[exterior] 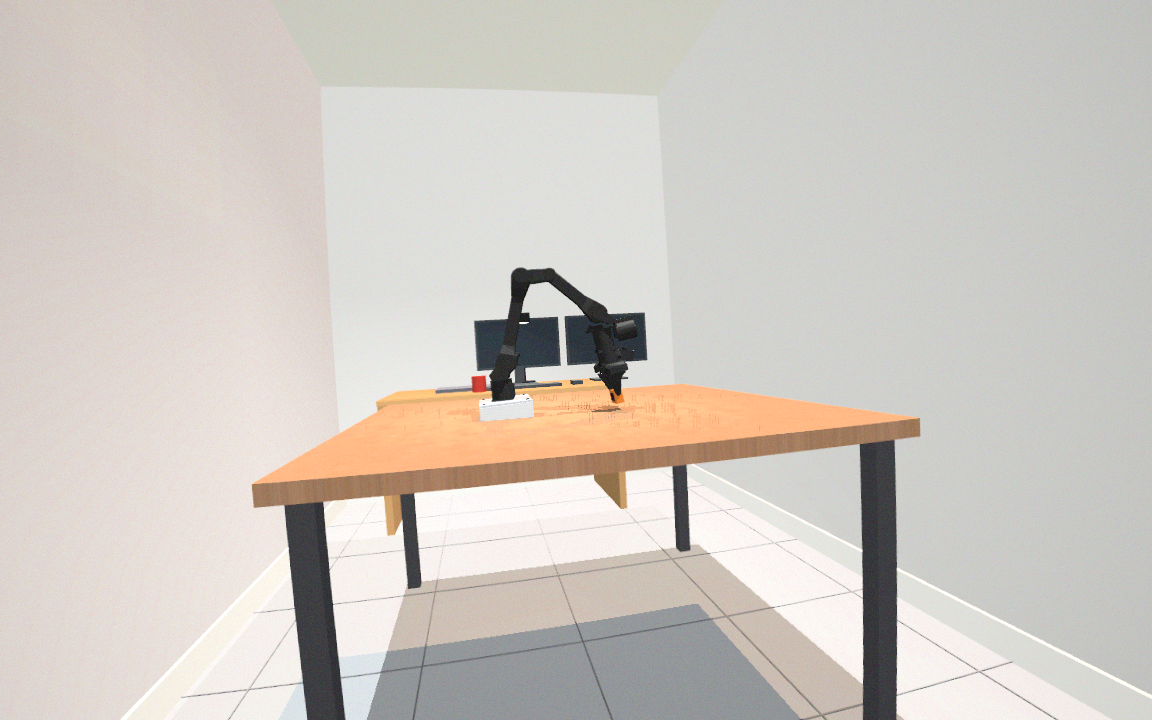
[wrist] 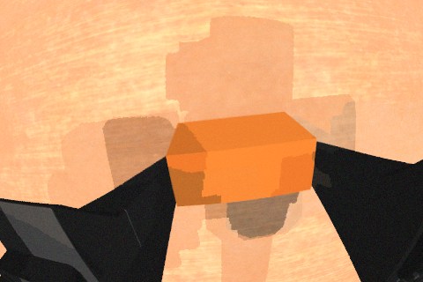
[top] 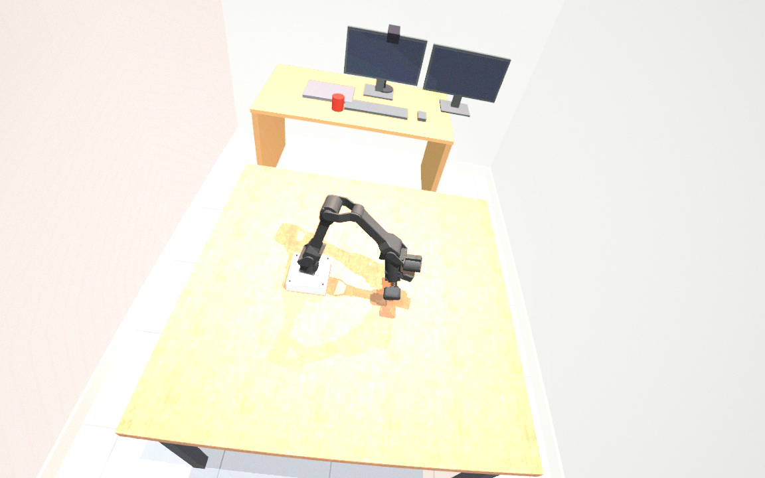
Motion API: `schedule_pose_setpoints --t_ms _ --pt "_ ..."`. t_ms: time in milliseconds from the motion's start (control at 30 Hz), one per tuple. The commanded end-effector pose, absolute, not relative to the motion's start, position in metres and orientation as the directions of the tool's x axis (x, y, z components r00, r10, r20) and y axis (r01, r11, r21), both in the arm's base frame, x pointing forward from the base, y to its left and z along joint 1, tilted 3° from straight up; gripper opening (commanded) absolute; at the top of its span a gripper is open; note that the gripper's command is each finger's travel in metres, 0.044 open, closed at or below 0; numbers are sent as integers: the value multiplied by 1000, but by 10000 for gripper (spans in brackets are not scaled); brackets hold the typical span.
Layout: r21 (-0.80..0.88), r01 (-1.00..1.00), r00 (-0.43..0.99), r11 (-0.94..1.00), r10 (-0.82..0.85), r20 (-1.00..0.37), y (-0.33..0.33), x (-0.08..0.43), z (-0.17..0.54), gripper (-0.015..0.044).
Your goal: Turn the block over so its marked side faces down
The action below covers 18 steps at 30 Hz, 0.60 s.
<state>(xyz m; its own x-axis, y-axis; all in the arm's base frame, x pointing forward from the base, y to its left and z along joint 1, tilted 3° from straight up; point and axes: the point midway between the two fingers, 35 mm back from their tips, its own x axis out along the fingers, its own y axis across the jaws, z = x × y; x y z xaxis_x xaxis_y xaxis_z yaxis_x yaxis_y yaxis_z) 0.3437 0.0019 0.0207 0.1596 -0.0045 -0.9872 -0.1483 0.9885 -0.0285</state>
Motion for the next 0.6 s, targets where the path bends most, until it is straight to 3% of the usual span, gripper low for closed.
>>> schedule_pose_setpoints --t_ms 0,567 --pt "-23 -151 211 988 10 -977 2 343 19 0" --pt "-24 -154 460 988 50 -887 2 338 15 0"
